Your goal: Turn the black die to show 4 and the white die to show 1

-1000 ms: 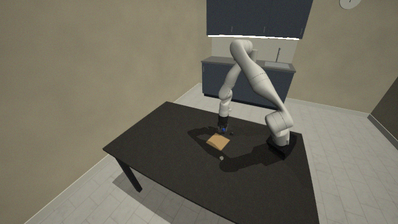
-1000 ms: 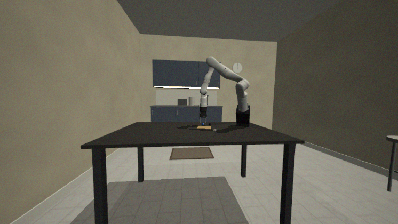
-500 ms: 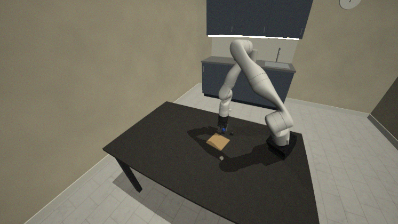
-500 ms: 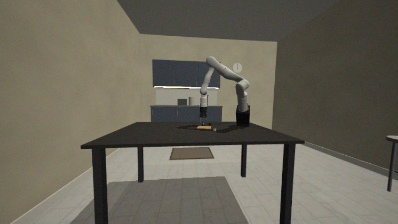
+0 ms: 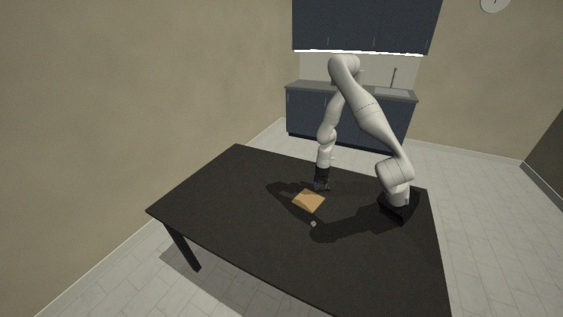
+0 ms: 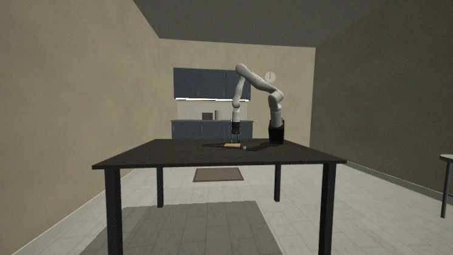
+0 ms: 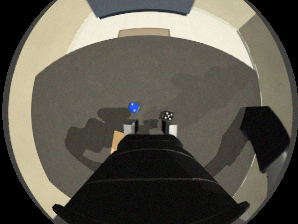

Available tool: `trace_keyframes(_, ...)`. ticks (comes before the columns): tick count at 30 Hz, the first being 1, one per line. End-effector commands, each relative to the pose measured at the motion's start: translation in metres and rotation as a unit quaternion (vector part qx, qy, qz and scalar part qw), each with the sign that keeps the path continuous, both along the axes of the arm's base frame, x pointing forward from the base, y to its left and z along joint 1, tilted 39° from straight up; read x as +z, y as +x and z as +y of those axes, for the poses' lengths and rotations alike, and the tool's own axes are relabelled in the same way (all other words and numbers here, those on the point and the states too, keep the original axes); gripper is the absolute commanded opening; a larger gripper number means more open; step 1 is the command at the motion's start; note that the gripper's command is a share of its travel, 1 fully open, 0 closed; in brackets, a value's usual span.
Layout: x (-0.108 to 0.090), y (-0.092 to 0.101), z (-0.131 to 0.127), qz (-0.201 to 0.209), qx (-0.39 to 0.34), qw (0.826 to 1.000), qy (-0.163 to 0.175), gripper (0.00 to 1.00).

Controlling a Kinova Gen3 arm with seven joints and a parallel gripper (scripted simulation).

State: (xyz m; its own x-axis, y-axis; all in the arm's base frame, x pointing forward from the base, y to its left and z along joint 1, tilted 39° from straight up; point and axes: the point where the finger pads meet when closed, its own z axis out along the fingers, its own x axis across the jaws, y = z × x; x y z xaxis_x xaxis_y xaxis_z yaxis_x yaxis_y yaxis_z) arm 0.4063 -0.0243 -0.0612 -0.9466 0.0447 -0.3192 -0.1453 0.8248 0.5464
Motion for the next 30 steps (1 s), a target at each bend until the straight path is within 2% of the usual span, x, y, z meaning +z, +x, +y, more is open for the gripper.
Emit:
trace_keyframes(1,-0.002,-0.019,0.004,0.005,0.0,1.0,0.002,1.0)
trace_keyframes(8,-0.006,-0.039,0.009,0.005,0.0,1.0,0.002,1.0)
trace_keyframes(30,-0.006,-0.04,0.009,0.005,0.0,1.0,0.002,1.0)
